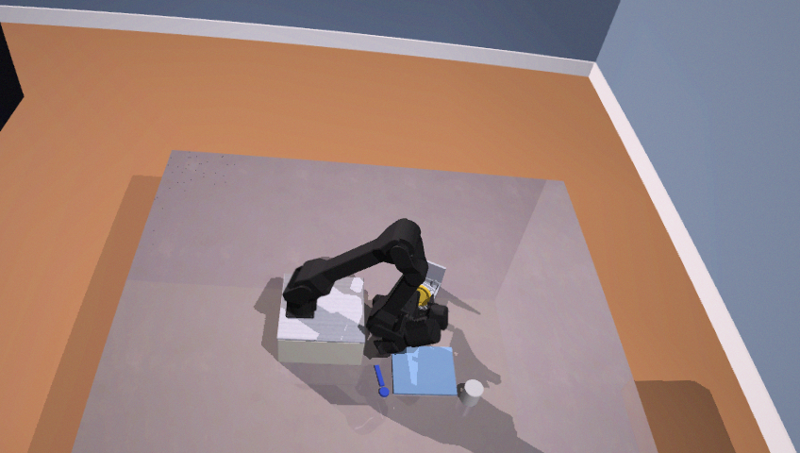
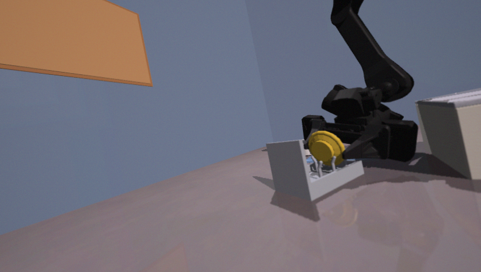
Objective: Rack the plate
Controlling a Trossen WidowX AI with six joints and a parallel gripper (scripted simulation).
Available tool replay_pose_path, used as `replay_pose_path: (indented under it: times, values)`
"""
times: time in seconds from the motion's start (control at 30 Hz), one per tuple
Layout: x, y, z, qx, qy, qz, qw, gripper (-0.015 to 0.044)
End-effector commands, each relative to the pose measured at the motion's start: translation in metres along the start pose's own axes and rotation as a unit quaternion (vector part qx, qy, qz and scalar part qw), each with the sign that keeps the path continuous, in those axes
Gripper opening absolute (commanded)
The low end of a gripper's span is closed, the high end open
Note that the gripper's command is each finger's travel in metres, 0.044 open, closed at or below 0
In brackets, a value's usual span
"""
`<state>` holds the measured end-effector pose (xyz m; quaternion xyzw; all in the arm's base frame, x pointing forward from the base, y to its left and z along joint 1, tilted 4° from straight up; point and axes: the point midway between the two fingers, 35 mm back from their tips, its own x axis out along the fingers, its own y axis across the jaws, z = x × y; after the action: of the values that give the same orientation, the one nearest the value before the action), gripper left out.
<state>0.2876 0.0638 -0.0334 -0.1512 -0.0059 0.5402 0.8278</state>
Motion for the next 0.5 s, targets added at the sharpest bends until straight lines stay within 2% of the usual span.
replay_pose_path:
  times: [0.0,0.2,0.47]
  values:
    - [-0.0003,-0.0007,0.0014,-0.001,0.0,0.0,1.0,0.0]
    - [-0.0003,-0.0007,0.0014,-0.001,0.0,0.0,1.0,0.0]
    - [-0.0001,-0.0004,0.0009,0.0,0.0,0.0,1.0,0.021]
